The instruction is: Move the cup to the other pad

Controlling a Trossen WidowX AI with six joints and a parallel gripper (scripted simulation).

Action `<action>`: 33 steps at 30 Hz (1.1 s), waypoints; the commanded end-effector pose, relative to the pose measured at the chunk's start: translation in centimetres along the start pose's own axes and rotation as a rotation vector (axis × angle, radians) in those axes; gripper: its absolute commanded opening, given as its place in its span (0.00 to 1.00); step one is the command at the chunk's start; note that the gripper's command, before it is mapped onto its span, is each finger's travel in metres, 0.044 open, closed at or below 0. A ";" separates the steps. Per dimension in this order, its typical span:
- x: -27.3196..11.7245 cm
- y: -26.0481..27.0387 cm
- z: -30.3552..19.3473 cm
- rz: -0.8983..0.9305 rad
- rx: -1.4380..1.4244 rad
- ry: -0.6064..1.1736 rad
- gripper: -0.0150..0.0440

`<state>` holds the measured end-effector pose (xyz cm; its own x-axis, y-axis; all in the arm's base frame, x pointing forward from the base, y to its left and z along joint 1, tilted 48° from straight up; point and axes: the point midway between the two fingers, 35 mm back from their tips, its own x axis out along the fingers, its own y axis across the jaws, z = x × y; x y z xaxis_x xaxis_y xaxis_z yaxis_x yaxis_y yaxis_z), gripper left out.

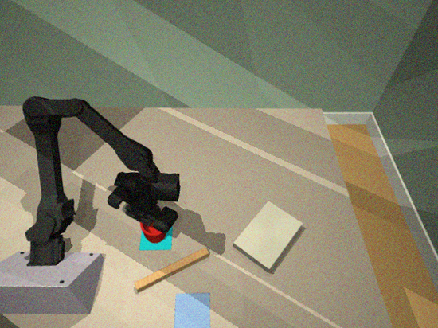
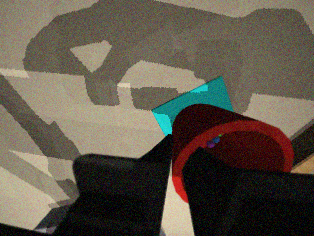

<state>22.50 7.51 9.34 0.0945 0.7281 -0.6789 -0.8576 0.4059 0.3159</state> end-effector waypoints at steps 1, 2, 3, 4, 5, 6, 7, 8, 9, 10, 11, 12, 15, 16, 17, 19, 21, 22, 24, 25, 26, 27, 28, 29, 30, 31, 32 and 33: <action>0.0 0.0 0.0 0.000 -0.002 0.000 0.25; 0.0 0.0 0.0 0.000 -0.002 0.000 0.30; 0.0 0.0 0.0 0.000 -0.002 0.000 0.34; 0.0 0.0 0.0 0.000 -0.002 0.000 0.39; 0.0 0.0 0.0 0.000 -0.002 0.000 0.43; 0.0 0.0 0.0 0.000 -0.002 0.000 0.47; 0.0 0.0 0.0 0.000 -0.002 0.000 0.47; 0.0 0.0 0.0 0.000 -0.002 0.000 0.47; 0.0 0.0 0.0 0.000 -0.002 0.000 0.47; 0.0 0.0 0.0 0.000 -0.002 0.000 0.47; -0.1 0.0 0.0 0.000 -0.002 0.000 0.47; -0.1 0.0 0.0 0.000 -0.002 0.001 0.47; -0.4 -0.1 0.0 0.000 -0.002 0.001 0.47; -0.5 -0.1 0.0 0.000 -0.001 0.002 0.47; -0.6 -0.1 0.0 0.000 -0.001 0.002 0.47; -0.8 -0.1 0.0 0.000 -0.001 0.002 0.47; -1.1 -0.1 0.0 0.000 0.000 0.003 0.47; -1.2 -0.1 0.0 0.000 0.000 0.003 0.47; -1.4 -0.1 0.0 0.000 0.000 0.003 0.47; -1.5 -0.2 0.0 0.000 0.000 0.003 0.47; -1.6 -0.2 -0.1 0.000 0.001 0.003 0.47; -1.7 -0.2 -0.1 0.000 0.001 0.004 0.47; -1.9 -0.2 -0.1 0.000 0.001 0.004 0.47; -2.0 -0.2 -0.1 0.000 0.001 0.004 0.47; -2.1 -0.2 -0.1 0.000 0.001 0.004 0.47; -2.2 -0.2 -0.1 0.000 0.001 0.004 0.47; -2.3 -0.2 -0.1 0.000 0.002 0.004 0.47; -2.4 -0.2 -0.1 0.000 0.002 0.004 0.47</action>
<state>22.31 5.91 10.60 0.0910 0.7291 -0.6784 -0.8537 0.4079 0.3239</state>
